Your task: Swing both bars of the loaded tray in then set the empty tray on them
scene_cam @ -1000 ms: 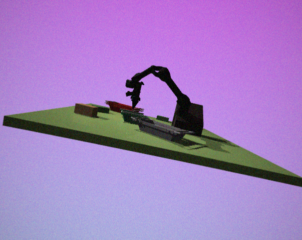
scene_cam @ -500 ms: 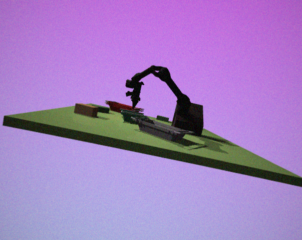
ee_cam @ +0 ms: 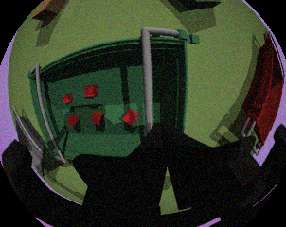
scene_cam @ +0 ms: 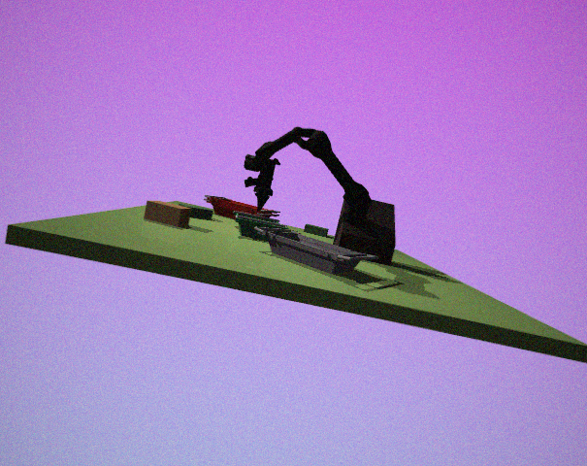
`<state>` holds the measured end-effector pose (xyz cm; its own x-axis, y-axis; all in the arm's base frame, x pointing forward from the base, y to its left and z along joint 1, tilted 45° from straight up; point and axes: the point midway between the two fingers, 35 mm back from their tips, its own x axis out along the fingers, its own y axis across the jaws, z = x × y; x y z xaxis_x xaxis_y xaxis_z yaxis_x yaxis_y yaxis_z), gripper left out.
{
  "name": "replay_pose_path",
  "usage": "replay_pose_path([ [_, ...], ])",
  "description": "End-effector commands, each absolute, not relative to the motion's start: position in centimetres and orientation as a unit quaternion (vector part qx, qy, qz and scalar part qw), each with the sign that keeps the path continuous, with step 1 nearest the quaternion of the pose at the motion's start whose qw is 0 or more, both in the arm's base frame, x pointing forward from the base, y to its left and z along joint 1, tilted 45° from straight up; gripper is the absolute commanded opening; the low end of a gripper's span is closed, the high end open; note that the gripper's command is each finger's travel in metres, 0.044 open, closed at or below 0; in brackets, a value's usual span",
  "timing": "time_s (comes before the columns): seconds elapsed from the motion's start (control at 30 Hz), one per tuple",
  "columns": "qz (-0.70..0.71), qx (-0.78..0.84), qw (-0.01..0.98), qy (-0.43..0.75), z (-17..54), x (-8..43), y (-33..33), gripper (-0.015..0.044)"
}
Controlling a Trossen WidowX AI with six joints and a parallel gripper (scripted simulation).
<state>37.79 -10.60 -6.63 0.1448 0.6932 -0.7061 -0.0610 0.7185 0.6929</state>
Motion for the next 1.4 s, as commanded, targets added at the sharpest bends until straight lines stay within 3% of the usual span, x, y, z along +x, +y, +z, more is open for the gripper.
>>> replay_pose_path([
  [0.0,0.266,0.265,0.709,0.597,-6.6,37.8,-10.6,0.0],
  [0.9,0.266,0.265,0.709,0.597,-6.6,37.8,-10.6,0.0],
  [1.17,0.263,0.266,0.709,0.598,-6.1,37.8,-11.2,0.021],
  [1.37,0.24,0.285,0.709,0.599,-1.2,37.2,-16.6,0.0368],
])
